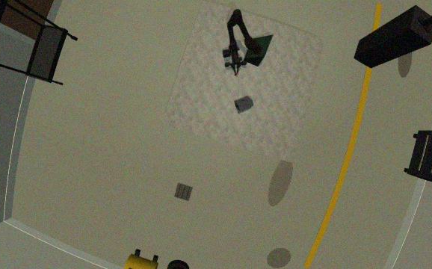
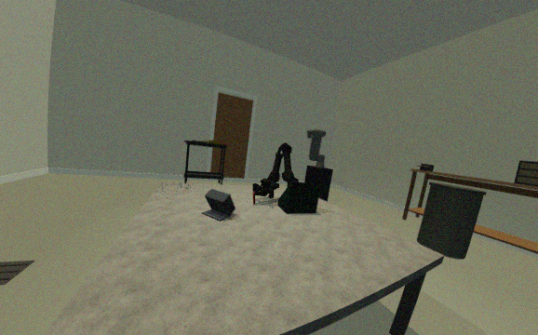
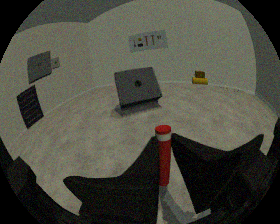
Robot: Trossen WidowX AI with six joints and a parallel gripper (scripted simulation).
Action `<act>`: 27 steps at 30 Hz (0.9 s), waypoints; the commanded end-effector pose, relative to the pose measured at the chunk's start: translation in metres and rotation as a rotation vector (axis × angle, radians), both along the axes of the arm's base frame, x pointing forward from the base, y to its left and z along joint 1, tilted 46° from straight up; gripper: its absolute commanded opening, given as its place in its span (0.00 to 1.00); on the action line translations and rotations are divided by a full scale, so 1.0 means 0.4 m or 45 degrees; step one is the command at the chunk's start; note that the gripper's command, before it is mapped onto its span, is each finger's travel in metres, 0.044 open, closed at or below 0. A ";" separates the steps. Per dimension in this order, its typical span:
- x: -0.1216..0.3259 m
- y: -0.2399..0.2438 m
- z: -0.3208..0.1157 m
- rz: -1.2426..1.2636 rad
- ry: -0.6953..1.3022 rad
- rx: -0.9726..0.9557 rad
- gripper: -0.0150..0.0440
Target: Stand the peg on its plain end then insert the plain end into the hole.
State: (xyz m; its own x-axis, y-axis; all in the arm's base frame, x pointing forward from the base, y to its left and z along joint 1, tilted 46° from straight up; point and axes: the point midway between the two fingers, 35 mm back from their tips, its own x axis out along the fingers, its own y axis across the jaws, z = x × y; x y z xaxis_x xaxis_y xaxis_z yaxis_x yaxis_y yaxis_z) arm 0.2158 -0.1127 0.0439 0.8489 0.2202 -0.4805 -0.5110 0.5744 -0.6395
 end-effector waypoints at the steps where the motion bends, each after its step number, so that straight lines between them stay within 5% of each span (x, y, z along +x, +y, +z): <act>1: -0.004 -0.005 0.002 0.026 -0.026 0.024 0.34; 27: -0.010 -0.016 -0.003 0.022 -0.025 0.020 0.34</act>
